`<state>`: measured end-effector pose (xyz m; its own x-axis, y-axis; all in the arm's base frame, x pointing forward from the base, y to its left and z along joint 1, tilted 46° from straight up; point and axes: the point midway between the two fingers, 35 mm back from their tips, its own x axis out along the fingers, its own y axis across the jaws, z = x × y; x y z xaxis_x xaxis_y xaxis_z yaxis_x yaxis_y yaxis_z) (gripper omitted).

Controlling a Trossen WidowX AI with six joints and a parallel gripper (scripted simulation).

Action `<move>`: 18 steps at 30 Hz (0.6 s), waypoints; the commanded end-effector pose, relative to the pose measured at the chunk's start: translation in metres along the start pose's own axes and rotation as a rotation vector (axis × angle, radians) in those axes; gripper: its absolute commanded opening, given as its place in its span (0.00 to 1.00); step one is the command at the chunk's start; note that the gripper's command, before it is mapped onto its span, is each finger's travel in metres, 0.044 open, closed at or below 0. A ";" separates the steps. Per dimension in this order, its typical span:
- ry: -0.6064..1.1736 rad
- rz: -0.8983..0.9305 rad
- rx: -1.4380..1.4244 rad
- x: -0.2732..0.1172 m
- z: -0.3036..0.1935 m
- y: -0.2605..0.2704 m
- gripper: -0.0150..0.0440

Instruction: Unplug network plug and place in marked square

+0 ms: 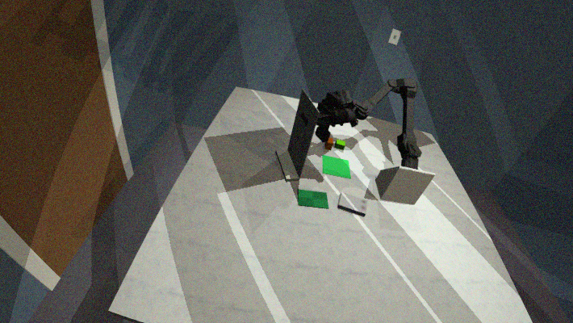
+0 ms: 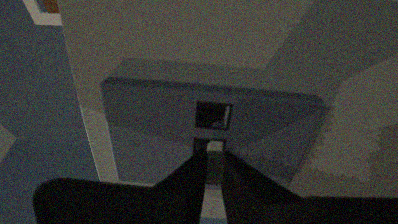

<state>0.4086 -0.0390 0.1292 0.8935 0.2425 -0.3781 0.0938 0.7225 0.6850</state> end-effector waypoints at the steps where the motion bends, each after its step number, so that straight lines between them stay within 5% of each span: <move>1: -0.001 -0.004 0.006 -0.003 -0.001 -0.001 0.25; 18: 0.000 -0.004 0.006 -0.013 -0.003 -0.001 0.25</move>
<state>0.3990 -0.0399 0.1313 0.8932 0.2404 -0.3800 0.0992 0.7189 0.6880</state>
